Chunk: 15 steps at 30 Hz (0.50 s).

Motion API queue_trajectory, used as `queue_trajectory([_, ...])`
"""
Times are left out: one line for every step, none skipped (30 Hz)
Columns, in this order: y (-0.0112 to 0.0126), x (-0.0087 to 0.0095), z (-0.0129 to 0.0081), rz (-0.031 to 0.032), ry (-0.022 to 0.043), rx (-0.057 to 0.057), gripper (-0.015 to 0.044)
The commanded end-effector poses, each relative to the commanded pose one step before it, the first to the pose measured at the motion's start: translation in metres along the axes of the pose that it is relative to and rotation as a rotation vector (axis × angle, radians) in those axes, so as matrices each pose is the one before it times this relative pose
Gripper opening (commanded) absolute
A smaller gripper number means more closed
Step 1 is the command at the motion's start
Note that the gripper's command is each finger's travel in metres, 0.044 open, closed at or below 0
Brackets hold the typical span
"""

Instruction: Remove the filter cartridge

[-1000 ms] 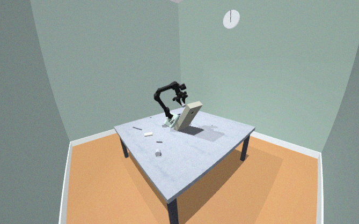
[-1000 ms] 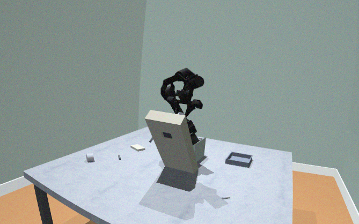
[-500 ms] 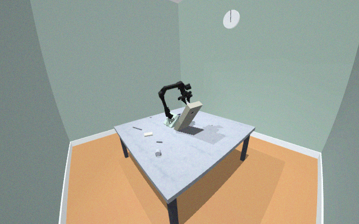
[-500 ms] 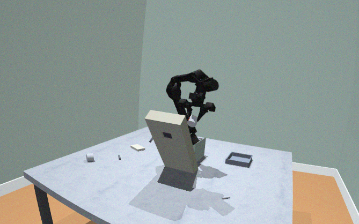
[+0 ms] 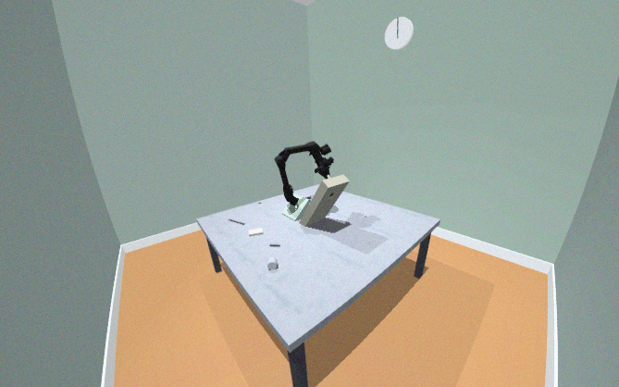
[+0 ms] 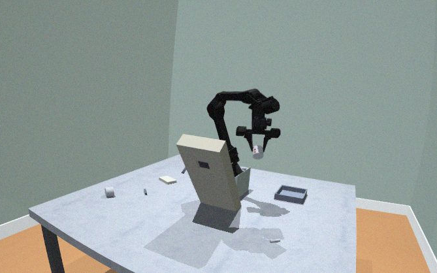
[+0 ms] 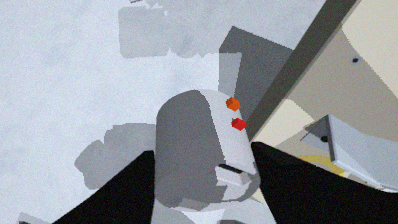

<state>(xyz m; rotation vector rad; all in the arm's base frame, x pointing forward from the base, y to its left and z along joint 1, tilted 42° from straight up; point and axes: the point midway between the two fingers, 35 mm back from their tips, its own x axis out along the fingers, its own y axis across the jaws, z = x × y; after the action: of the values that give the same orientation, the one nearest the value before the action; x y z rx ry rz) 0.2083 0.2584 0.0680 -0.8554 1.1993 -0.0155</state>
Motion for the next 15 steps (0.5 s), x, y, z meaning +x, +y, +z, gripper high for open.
queue_trajectory([0.03113, 0.00258, -0.00925, 0.08043, 0.00618, -0.1452, 0.0])
queue_trajectory([0.00874, 0.00098, -0.00135, 0.02281, -0.00077, -0.041, 0.0])
queue_trajectory([0.00874, 0.00111, -0.00113, 0.02278, -0.00139, -0.0413, 0.0])
queue_trajectory([0.00873, 0.00123, -0.0009, 0.02273, -0.00201, -0.0415, 0.0])
queue_trajectory([0.00871, 0.00135, -0.00068, 0.02267, -0.00261, -0.0418, 0.0])
queue_trajectory([0.00868, 0.00147, -0.00046, 0.02258, -0.00321, -0.0421, 0.0])
queue_trajectory([0.00864, 0.00159, -0.00024, 0.02247, -0.0038, -0.0423, 0.0])
queue_trajectory([0.0086, 0.00171, -0.00002, 0.02236, -0.00438, -0.0426, 0.0])
queue_trajectory([0.00855, 0.00183, 0.00019, 0.02223, -0.00495, -0.0429, 0.0])
queue_trajectory([0.00849, 0.00194, 0.0004, 0.02209, -0.00551, -0.0431, 0.0])
queue_trajectory([0.00841, 0.00205, 0.00061, 0.02192, -0.00606, -0.0434, 0.0])
queue_trajectory([0.00685, 0.00178, 0.00068, 0.01788, -0.00538, -0.0358, 0.0])
queue_trajectory([0.00408, 0.00112, 0.0005, 0.01067, -0.0034, -0.0216, 0.0])
queue_trajectory([0.00135, 0.00038, 0.00019, 0.00355, -0.00116, -0.0072, 0.0])
queue_trajectory([0.0, 0.0, 0.0, 0.0, 0.0, 0.0, 0.0])
